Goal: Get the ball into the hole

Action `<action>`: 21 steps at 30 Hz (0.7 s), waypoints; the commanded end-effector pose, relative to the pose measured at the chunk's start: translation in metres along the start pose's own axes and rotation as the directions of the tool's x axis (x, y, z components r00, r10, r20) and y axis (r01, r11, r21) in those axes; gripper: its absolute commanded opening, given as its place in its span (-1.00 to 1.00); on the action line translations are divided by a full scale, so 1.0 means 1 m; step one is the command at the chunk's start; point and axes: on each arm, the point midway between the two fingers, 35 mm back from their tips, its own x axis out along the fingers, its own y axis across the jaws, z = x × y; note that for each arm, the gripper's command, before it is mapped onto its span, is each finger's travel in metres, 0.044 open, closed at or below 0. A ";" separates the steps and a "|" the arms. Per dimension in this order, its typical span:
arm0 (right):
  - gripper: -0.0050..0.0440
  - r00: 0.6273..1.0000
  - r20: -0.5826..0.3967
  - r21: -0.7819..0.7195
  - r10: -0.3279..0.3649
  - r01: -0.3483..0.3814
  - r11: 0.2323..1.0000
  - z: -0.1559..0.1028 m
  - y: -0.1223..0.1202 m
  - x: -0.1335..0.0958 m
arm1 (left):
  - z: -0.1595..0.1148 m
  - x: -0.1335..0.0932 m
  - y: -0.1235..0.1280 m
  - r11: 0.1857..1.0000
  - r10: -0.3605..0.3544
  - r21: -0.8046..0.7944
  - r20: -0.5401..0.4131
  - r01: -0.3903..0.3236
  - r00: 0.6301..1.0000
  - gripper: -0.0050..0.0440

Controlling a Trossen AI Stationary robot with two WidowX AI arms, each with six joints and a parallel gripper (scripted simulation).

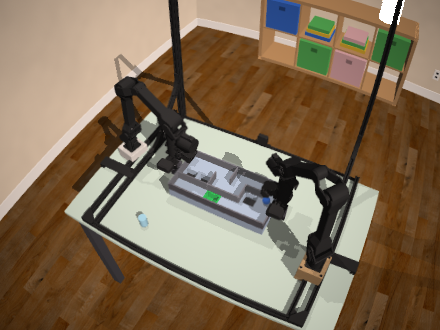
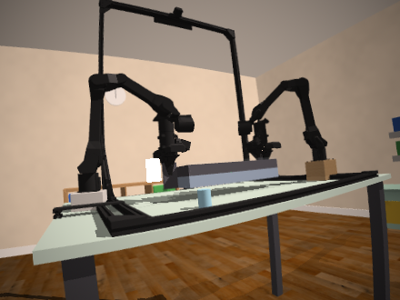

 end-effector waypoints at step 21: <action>-0.71 1.000 0.020 0.000 0.016 -0.016 1.000 0.002 -0.001 0.002 | -0.002 -0.004 0.001 1.000 -0.015 0.000 -0.017 0.015 1.000 -0.71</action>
